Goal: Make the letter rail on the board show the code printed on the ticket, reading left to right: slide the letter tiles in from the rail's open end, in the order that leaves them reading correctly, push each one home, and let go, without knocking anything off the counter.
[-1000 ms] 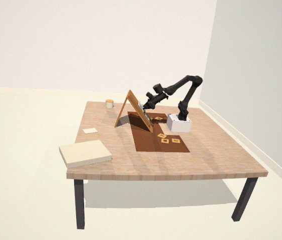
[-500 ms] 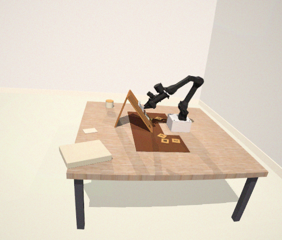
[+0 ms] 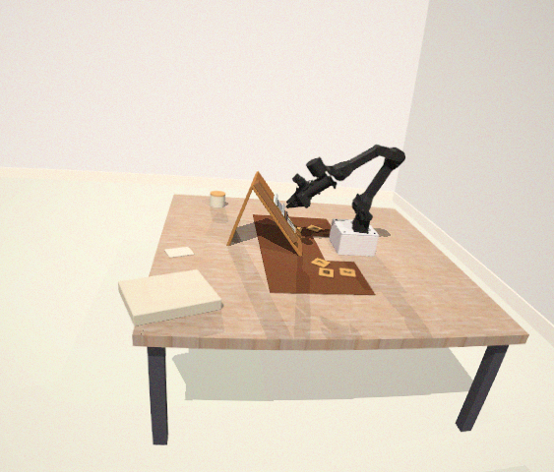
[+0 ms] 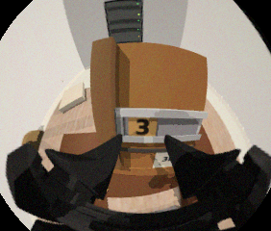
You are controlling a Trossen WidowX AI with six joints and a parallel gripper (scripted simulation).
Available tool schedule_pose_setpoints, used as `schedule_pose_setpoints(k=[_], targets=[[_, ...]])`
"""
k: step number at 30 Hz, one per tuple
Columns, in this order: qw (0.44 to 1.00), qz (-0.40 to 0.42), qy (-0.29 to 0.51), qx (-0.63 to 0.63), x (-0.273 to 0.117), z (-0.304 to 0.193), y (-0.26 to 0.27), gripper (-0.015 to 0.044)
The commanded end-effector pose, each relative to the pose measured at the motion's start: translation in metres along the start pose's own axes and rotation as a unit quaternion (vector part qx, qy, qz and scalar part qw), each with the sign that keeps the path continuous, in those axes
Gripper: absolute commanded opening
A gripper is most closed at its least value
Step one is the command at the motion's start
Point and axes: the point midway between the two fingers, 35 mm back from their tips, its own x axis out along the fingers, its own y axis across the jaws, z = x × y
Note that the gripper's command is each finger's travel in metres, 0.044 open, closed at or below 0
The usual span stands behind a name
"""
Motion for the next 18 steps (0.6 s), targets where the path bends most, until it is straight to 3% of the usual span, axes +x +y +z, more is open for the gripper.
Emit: schedule_pose_setpoints(k=[1,11,18], targets=[[1.0,0.0,0.0,0.0,0.0,0.0,0.0,0.0269],[1.0,0.0,0.0,0.0,0.0,0.0,0.0,0.0006],[1.0,0.0,0.0,0.0,0.0,0.0,0.0,0.0]])
